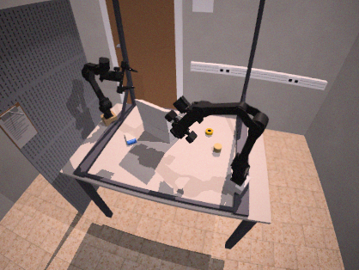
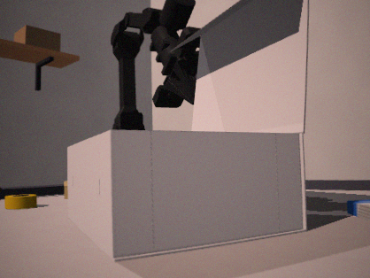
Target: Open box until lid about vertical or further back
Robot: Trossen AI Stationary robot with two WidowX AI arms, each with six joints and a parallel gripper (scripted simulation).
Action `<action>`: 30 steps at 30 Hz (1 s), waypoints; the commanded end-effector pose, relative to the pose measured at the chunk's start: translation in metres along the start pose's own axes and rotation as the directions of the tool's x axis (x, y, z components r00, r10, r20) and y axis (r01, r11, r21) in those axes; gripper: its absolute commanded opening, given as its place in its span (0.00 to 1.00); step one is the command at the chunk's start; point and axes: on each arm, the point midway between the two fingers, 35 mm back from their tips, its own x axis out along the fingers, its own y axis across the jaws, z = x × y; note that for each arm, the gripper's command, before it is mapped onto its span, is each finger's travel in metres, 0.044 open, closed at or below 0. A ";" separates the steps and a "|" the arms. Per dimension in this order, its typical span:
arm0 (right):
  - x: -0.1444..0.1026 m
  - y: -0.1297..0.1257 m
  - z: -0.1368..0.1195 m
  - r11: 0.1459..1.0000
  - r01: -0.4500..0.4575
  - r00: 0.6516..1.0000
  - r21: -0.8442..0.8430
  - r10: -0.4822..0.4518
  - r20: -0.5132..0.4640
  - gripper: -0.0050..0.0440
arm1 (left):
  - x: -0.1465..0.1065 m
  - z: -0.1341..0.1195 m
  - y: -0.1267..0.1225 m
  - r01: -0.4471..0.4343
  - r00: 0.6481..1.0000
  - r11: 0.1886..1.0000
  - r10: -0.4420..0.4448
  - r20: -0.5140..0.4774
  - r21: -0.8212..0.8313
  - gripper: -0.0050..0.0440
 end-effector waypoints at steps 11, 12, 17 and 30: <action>-0.005 0.019 0.009 1.000 -0.017 1.000 -0.020 0.017 0.015 1.00 | -0.015 0.024 0.027 0.105 0.993 0.994 -0.103 -0.064 0.023 0.22; -0.003 0.015 0.007 1.000 -0.012 1.000 -0.014 0.012 0.010 1.00 | -0.015 0.024 0.027 0.105 0.993 0.994 -0.103 -0.064 0.023 0.22; -0.003 0.015 0.007 1.000 -0.012 1.000 -0.014 0.012 0.010 1.00 | -0.014 0.024 0.024 0.105 0.993 0.994 -0.103 -0.062 0.022 0.18; -0.003 0.015 0.007 1.000 -0.012 1.000 -0.014 0.012 0.010 1.00 | -0.014 0.024 0.024 0.105 0.993 0.994 -0.103 -0.062 0.022 0.10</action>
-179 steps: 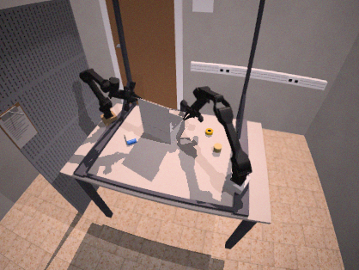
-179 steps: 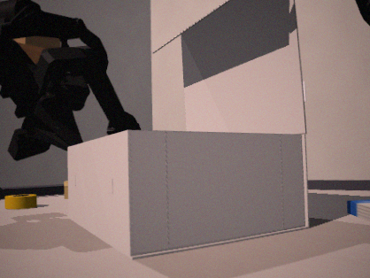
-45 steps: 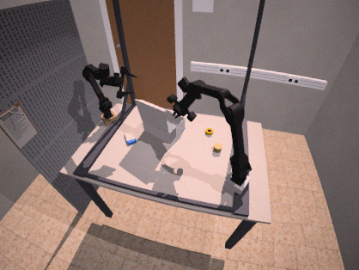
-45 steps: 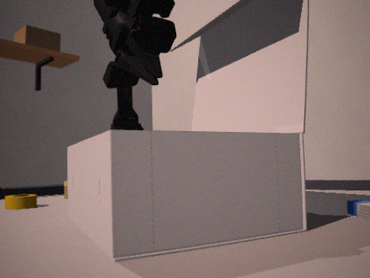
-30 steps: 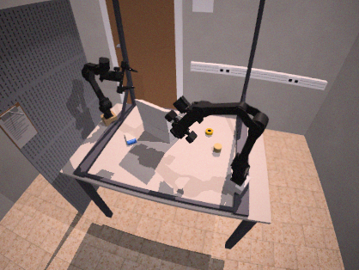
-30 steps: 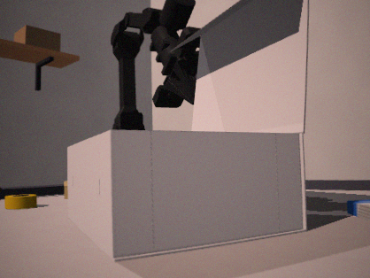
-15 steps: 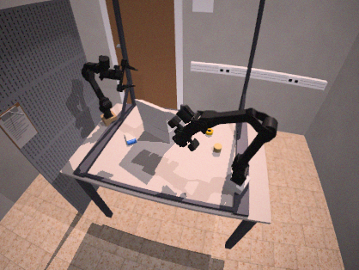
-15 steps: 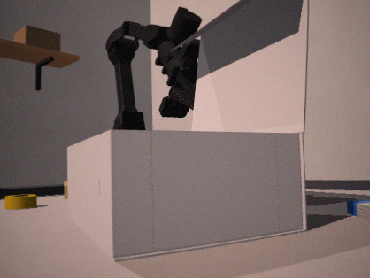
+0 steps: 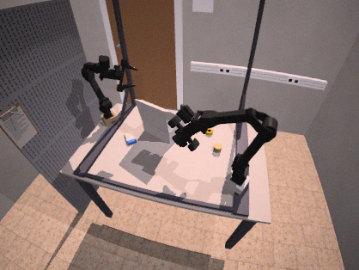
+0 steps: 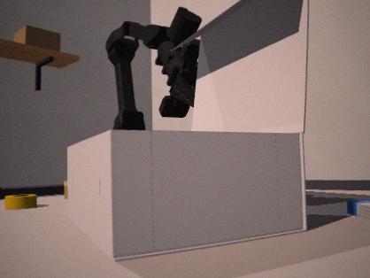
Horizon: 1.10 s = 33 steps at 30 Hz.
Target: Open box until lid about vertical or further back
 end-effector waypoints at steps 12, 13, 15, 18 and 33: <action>-0.003 0.006 0.002 1.000 -0.010 1.000 -0.011 0.010 0.009 1.00 | -0.004 0.000 -0.006 0.022 1.000 1.000 -0.022 0.002 0.002 0.09; -0.003 0.006 0.002 1.000 -0.010 1.000 -0.011 0.010 0.009 1.00 | -0.004 0.000 -0.006 0.022 1.000 1.000 -0.022 0.002 0.002 0.09; -0.003 0.006 0.002 1.000 -0.010 1.000 -0.011 0.010 0.009 1.00 | -0.004 0.000 -0.006 0.022 1.000 1.000 -0.022 0.002 0.002 0.09; -0.003 0.006 0.002 1.000 -0.010 1.000 -0.011 0.010 0.009 1.00 | -0.004 0.000 -0.006 0.022 1.000 1.000 -0.022 0.002 0.002 0.05; -0.003 0.006 0.002 1.000 -0.010 1.000 -0.011 0.010 0.009 1.00 | -0.004 0.000 -0.006 0.022 1.000 1.000 -0.022 0.002 0.002 0.00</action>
